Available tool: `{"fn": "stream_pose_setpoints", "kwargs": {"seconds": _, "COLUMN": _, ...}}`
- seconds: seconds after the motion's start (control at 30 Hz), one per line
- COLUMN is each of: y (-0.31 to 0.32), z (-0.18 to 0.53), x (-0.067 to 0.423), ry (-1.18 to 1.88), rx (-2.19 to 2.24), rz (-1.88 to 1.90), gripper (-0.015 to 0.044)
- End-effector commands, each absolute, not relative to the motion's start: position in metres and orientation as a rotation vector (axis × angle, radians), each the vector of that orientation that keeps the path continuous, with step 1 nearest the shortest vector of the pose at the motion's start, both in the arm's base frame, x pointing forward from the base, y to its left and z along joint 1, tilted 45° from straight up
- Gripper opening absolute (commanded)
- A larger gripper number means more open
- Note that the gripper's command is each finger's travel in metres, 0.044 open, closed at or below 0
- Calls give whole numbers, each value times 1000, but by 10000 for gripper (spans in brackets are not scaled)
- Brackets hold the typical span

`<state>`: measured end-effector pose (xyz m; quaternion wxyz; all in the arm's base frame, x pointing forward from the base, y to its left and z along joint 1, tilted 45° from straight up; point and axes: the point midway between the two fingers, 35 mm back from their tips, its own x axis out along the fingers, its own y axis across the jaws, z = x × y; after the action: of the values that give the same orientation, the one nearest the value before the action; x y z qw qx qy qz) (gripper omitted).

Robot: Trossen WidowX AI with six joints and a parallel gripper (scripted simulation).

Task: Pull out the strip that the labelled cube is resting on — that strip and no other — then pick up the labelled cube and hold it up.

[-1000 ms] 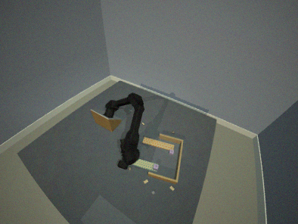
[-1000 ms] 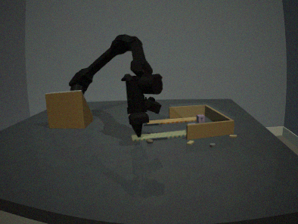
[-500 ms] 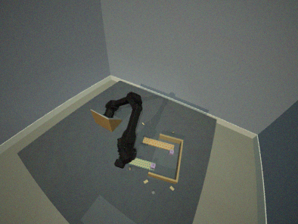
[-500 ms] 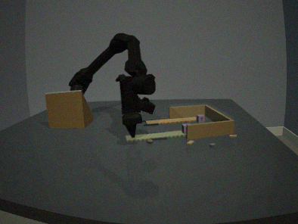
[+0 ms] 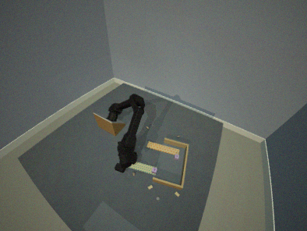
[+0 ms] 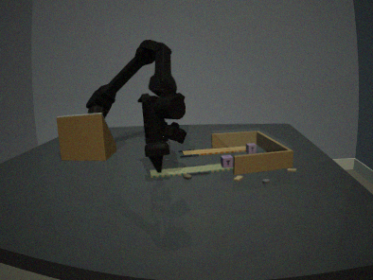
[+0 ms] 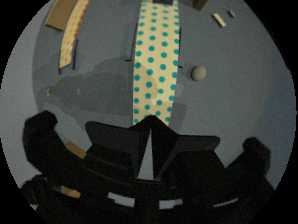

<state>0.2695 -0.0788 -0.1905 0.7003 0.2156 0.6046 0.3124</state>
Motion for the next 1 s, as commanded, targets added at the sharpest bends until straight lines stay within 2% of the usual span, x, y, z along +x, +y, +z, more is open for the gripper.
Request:
{"fn": "stream_pose_setpoints", "kwargs": {"seconds": 0.0, "y": -73, "z": -195, "x": 254, "ry": 1380, "rx": 481, "rz": 708, "gripper": 0}}
{"fn": "stream_pose_setpoints", "kwargs": {"seconds": 0.97, "y": -76, "z": -200, "x": 224, "ry": 1382, "rx": 481, "rz": 707, "gripper": 0}}
